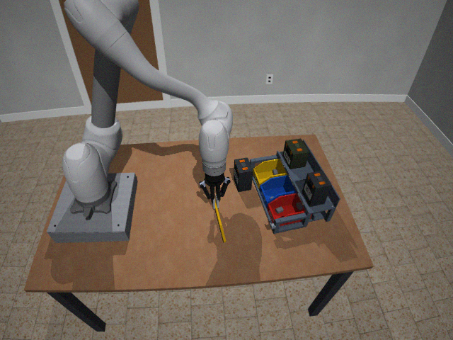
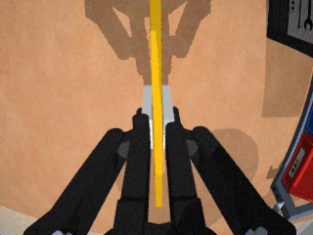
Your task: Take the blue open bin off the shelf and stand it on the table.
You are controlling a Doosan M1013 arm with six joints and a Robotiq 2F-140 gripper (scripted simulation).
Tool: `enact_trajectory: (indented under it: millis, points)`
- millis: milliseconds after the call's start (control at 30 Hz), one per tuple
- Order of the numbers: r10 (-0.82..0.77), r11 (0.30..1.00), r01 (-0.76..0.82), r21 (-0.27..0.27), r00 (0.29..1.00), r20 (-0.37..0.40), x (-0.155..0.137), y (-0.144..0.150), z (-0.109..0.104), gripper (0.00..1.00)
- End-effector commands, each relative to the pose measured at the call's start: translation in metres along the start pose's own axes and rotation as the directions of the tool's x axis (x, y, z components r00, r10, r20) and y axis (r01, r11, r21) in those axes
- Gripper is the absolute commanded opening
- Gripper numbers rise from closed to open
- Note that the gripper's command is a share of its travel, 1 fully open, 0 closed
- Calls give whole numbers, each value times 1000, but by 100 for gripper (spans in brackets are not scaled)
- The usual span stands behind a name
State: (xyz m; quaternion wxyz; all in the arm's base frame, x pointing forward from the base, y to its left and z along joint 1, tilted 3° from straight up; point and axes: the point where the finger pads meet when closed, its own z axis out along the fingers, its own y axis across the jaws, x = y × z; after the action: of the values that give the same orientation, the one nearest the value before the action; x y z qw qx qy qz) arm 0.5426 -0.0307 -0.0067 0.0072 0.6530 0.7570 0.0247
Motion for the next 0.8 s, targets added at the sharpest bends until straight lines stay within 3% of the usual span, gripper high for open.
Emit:
enact_trajectory:
  millis: [0, 467, 500, 767]
  points:
    - [0, 1000, 0, 0, 1000, 0, 0, 0, 4, 0]
    - [0, 1000, 0, 0, 1000, 0, 0, 0, 8, 0]
    - [0, 1000, 0, 0, 1000, 0, 0, 0, 8, 57]
    - [0, 1000, 0, 0, 1000, 0, 0, 0, 8, 57]
